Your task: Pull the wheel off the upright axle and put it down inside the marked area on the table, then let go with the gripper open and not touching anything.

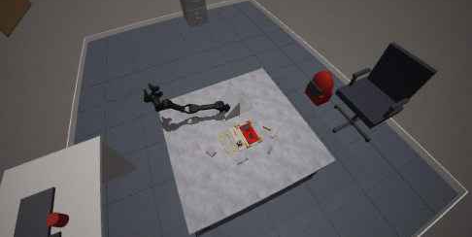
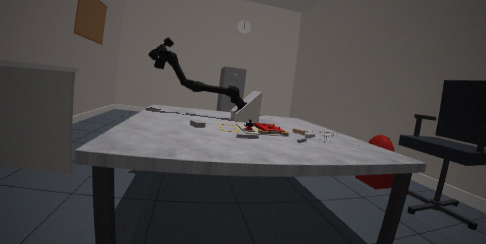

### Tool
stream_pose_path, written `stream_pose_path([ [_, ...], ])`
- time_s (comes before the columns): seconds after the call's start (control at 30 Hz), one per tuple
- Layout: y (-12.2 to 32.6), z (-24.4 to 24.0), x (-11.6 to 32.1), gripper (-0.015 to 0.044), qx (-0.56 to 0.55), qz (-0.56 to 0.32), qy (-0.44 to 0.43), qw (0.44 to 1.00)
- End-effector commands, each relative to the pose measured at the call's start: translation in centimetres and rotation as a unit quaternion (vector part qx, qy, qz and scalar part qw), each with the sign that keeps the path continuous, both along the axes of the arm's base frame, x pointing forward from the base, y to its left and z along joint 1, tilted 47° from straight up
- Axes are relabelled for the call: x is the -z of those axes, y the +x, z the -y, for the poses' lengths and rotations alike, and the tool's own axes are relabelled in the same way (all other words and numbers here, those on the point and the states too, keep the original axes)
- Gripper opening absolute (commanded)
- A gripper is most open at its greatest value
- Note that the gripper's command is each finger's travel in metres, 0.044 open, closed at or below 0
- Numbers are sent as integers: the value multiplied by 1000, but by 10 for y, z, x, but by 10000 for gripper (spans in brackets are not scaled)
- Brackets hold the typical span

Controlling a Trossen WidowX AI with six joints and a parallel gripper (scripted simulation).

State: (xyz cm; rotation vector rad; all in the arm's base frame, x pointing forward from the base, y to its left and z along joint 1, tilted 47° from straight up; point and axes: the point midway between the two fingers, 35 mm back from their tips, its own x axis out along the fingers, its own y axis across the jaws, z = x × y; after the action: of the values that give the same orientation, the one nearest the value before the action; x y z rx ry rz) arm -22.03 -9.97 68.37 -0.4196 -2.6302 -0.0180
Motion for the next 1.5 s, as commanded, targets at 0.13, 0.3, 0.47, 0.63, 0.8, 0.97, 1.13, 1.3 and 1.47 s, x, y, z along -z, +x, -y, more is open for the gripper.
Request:
stream_pose_path([
  [0.13,15,-21,-14,300,-5,-56,-31,998],
  [0.3,43,-58,-32,300,-24,-135,-104,985],
  [0.47,77,-99,-45,300,-41,-225,-171,958],
  [0.63,97,-120,-51,300,-52,-274,-205,938],
  [0.8,118,-141,-54,300,-31,-308,-198,930],
  [0.97,144,-163,-57,300,-36,-358,-220,907],
  [1.13,186,-194,-56,300,-58,-444,-258,856],
  [1.3,237,-225,-47,300,-82,-538,-288,788],
  [1.47,292,-255,-33,300,-113,-628,-308,706],
])
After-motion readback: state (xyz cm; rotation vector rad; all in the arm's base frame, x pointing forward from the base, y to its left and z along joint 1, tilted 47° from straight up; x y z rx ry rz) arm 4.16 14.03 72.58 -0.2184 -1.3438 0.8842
